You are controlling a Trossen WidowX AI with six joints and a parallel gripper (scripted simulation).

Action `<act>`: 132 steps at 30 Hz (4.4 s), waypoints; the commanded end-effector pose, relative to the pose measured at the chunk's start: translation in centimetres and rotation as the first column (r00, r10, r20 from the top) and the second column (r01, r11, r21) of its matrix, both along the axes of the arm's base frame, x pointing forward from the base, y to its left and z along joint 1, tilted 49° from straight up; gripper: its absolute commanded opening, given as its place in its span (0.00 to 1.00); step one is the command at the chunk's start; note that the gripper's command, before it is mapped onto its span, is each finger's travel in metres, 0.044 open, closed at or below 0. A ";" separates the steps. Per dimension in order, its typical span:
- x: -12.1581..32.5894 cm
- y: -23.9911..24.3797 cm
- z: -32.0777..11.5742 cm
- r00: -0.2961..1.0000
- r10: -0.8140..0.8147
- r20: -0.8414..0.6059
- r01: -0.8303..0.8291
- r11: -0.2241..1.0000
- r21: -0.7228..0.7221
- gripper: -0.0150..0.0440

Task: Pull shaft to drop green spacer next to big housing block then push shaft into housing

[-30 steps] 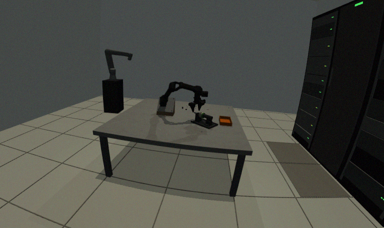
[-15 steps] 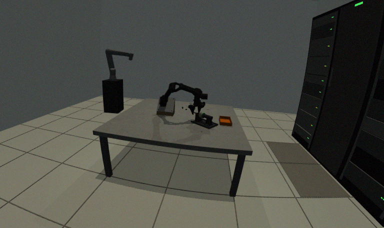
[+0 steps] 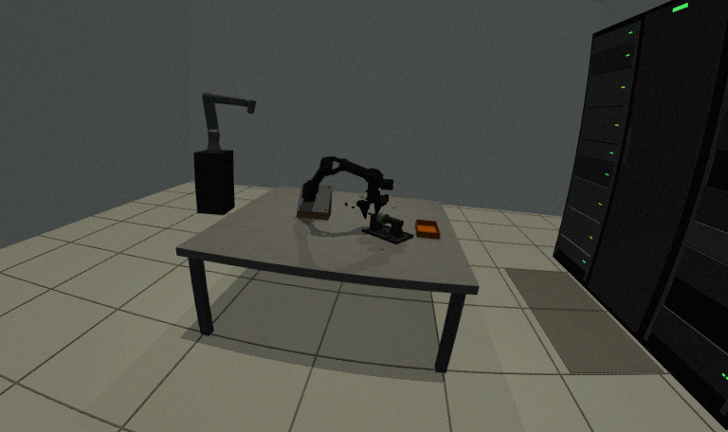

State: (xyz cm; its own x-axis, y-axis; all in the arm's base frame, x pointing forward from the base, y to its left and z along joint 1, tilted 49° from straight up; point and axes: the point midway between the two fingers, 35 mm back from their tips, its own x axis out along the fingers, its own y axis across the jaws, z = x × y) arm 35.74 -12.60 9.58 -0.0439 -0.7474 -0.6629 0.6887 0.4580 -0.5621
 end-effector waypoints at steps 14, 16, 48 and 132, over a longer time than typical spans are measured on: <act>0.0 -0.2 0.0 1.000 -0.001 -0.001 0.001 1.000 -0.003 1.00; 0.0 -0.2 0.0 1.000 -0.001 -0.001 0.001 1.000 -0.003 1.00; 0.0 -1.3 -1.1 1.000 0.001 0.003 -0.001 1.000 -0.001 0.69; -1.6 -0.3 -2.2 1.000 -0.001 -0.002 0.001 1.000 -0.003 0.25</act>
